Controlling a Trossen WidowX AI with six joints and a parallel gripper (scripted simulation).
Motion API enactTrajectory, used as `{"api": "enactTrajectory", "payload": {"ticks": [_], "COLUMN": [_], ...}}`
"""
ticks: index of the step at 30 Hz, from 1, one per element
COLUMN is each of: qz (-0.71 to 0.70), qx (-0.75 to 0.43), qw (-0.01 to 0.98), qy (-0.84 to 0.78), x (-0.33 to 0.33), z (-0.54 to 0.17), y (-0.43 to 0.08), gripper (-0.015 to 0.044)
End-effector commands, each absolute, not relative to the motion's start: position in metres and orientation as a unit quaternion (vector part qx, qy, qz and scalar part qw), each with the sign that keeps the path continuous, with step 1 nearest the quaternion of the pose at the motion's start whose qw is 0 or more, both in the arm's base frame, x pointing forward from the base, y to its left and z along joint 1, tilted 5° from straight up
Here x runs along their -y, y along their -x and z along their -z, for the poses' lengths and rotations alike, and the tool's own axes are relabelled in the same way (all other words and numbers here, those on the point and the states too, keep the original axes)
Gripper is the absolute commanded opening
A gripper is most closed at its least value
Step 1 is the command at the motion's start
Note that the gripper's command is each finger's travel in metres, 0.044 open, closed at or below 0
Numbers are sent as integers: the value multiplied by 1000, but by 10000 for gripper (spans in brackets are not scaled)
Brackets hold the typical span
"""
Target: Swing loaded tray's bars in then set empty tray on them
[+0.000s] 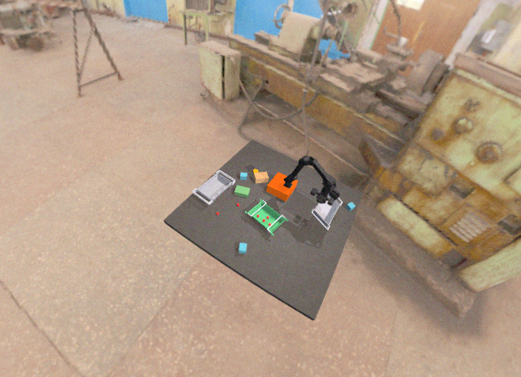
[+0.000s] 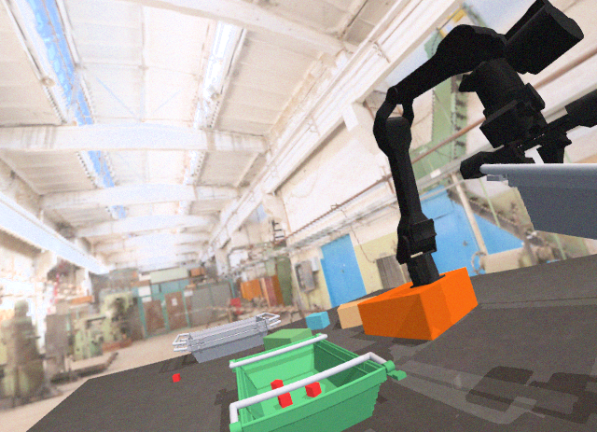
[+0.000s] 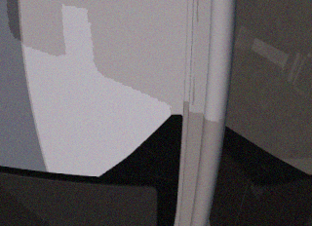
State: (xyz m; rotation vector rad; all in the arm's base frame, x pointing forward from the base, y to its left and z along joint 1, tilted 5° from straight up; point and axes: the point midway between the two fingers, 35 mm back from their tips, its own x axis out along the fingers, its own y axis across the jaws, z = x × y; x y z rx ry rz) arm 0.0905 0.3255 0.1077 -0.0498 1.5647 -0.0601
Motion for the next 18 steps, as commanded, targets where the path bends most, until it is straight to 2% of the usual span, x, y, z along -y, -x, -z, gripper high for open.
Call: {"api": "enactTrajectory", "payload": {"ticks": [1,18], "qz": [37,137], "qx": [-703,-689], "qw": [710,704], "qy": [1,-104], "x": [-325,-296], "z": [-112,-116], "y": [-100,-164], "gripper": [0,0]}}
